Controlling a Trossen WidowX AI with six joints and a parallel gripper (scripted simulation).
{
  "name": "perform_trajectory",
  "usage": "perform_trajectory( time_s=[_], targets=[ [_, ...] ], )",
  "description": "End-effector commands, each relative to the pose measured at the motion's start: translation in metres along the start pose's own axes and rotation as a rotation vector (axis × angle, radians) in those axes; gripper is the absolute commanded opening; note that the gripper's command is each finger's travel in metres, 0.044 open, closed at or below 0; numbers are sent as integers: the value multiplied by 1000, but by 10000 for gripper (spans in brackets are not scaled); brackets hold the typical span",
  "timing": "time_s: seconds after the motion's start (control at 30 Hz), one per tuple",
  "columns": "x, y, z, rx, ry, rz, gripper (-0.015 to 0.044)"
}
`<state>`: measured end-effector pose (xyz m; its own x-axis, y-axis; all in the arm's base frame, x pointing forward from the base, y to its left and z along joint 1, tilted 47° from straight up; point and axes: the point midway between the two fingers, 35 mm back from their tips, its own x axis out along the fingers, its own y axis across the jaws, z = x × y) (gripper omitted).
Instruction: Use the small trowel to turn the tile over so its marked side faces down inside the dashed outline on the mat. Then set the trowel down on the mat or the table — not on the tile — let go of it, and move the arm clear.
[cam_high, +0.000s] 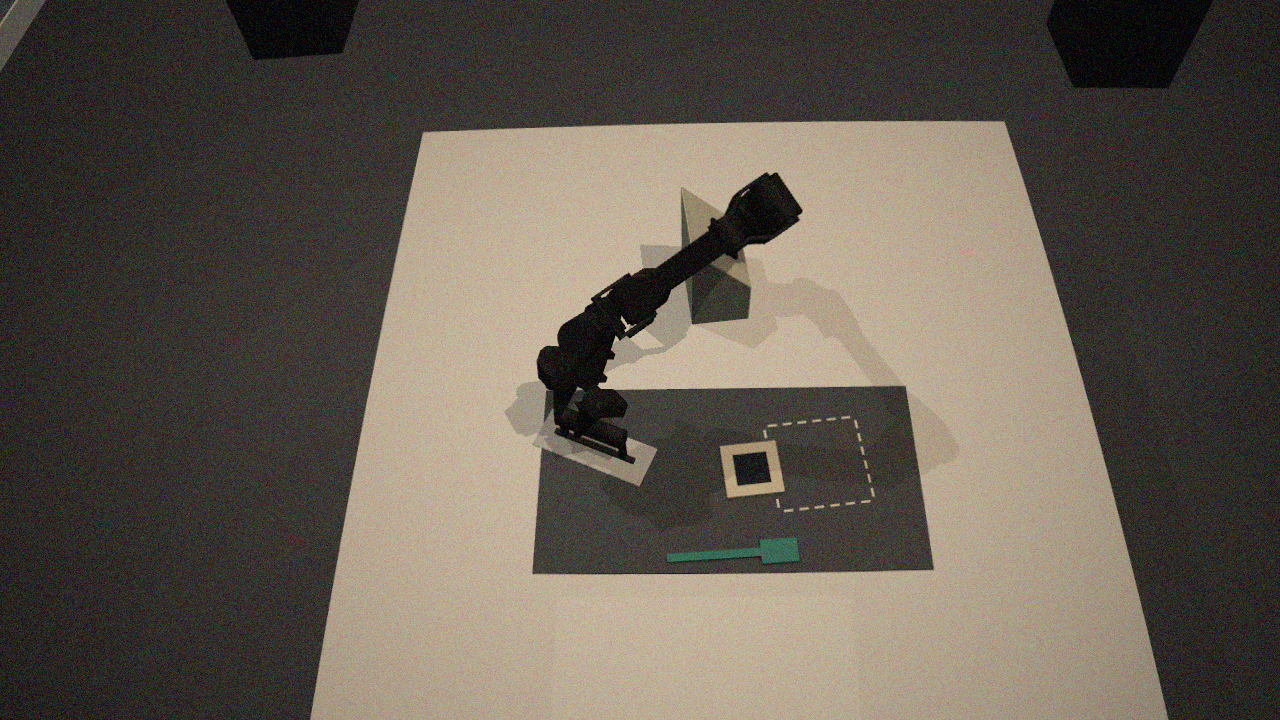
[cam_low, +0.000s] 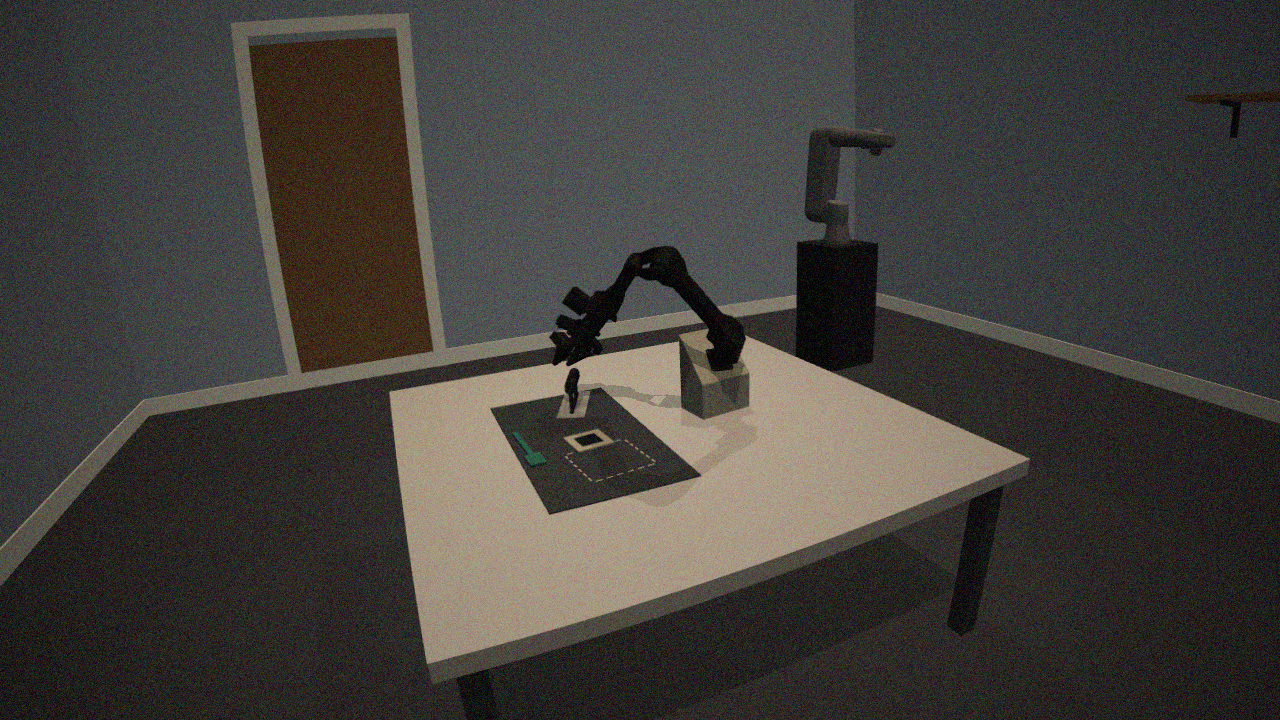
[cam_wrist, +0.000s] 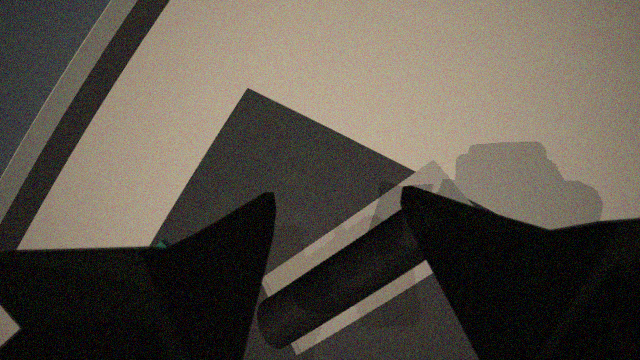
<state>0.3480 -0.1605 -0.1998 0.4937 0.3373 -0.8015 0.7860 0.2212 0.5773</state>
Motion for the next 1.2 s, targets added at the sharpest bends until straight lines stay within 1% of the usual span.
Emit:
perform_trajectory(
  time_s=[0.0, 0.4, 0.87, 0.97, 1.17],
  targets=[
    [-3, 0, -5, 116, -16, 23, 300],
    [-11, -10, -21, 515, -68, 88, 300],
    [-16, -5, -71, 936, -11, 182, 300],
    [-18, -5, -76, 981, -1, 191, 300],
    [-14, -4, -75, 980, -1, 191, 300]
  ],
)
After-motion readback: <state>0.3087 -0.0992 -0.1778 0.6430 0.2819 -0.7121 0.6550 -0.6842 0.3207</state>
